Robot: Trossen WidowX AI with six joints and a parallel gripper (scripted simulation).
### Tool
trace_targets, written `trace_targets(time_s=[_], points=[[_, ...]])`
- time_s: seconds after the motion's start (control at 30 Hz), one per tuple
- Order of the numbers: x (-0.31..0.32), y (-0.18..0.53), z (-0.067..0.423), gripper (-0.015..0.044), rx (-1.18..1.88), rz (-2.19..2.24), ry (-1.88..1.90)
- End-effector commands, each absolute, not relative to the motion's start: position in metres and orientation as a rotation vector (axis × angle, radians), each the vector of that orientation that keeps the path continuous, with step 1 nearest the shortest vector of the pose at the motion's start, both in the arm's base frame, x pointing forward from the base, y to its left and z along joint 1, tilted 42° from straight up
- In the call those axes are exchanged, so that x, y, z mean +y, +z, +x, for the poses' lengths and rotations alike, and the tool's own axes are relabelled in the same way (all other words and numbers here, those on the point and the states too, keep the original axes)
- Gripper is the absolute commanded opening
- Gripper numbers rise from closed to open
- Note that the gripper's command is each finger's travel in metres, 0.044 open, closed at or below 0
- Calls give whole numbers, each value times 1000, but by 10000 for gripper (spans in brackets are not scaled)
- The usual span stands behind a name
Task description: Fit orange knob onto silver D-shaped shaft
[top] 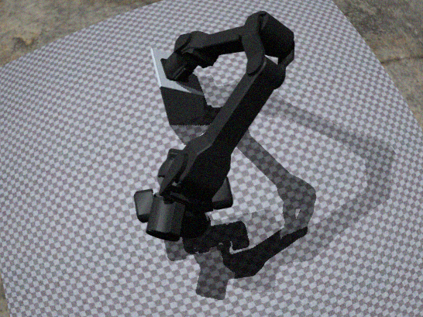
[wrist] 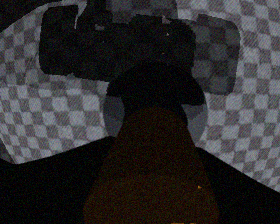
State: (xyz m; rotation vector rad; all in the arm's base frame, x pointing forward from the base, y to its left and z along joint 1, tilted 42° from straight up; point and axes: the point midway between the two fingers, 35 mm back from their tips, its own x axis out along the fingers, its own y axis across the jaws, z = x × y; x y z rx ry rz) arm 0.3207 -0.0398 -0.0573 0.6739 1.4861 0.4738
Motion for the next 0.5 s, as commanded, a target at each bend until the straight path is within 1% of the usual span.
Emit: trace_targets(time_s=[0.0, 0.47], points=[[-41, -57, 322, 0, 1480, 667, 478], [-41, -57, 320, 0, 1480, 667, 478]])
